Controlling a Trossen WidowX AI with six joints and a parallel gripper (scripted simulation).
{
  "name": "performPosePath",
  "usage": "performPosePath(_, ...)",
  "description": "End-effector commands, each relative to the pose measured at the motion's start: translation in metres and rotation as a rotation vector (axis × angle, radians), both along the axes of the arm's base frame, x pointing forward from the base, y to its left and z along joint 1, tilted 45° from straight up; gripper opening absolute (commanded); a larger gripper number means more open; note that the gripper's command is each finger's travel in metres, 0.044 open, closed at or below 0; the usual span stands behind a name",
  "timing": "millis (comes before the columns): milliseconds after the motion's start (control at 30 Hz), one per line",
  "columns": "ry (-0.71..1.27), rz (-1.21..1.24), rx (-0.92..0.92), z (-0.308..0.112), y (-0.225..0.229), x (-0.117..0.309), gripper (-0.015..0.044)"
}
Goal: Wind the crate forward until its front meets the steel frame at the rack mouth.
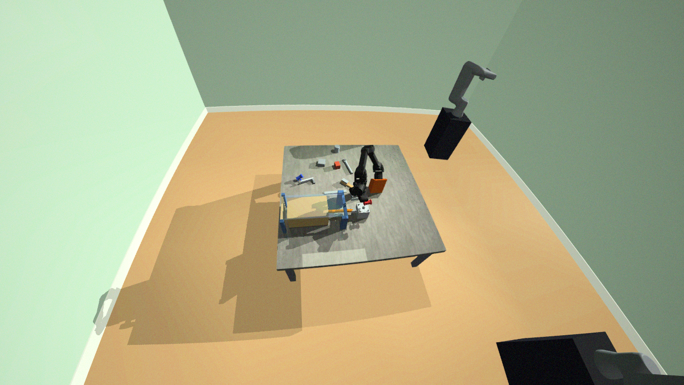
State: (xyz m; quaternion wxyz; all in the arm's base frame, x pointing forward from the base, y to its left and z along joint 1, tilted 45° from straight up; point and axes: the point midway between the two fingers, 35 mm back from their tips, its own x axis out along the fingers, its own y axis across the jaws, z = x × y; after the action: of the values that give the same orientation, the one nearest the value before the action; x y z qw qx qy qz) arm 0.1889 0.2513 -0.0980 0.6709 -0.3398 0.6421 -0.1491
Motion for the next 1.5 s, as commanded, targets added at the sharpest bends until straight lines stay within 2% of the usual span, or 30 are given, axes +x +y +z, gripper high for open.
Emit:
performPosePath(0, 0.107, 0.126, -0.049, -0.016, -0.001, -0.029, 0.0)
performPosePath(133, 0.19, 0.226, -0.09, -0.028, -0.003, -0.051, 0.0)
performPosePath(433, 0.187, 0.213, -0.063, -0.027, -0.003, -0.05, 0.0)
performPosePath(1467, 0.378, 0.118, 0.415, -0.027, -0.004, -0.049, 0.0)
